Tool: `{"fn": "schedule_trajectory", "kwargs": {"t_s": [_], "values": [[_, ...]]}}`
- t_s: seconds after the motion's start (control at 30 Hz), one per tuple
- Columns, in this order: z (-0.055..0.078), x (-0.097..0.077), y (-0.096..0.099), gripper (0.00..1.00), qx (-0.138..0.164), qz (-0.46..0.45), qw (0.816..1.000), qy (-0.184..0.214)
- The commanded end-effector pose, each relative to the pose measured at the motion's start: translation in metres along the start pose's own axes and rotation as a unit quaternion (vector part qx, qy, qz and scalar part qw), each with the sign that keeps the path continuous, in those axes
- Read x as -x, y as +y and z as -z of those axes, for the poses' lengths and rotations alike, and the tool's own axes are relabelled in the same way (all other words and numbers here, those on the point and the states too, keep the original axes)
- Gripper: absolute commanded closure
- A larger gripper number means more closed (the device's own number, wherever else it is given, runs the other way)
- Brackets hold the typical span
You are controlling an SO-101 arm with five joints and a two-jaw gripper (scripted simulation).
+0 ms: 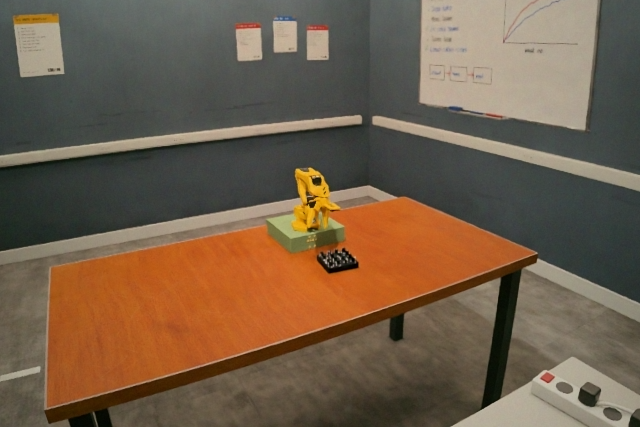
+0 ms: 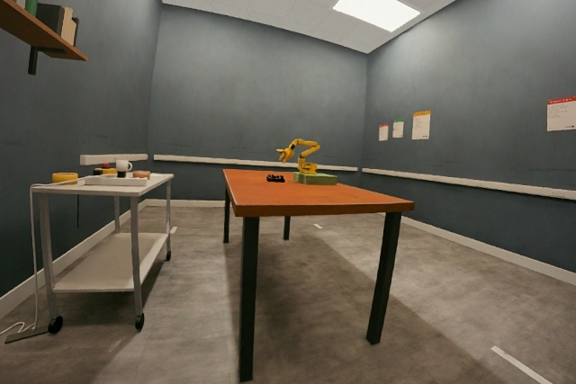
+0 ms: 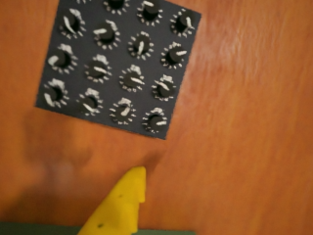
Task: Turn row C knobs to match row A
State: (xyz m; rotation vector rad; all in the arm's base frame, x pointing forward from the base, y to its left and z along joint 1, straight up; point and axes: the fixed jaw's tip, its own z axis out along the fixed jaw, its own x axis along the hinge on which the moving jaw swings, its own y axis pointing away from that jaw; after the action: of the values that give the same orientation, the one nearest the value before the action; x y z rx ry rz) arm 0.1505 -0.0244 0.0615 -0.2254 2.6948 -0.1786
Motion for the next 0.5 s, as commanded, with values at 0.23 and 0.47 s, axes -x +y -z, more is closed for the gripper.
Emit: {"fn": "schedule_trajectory", "kwargs": {"t_s": [0.23, 0.47], "values": [[-0.001, 0.002, 0.017, 0.6, 0.024, -0.073, 0.997, 0.002], [-0.001, 0.004, 0.021, 0.6, 0.03, -0.093, 0.995, 0.001]]}}
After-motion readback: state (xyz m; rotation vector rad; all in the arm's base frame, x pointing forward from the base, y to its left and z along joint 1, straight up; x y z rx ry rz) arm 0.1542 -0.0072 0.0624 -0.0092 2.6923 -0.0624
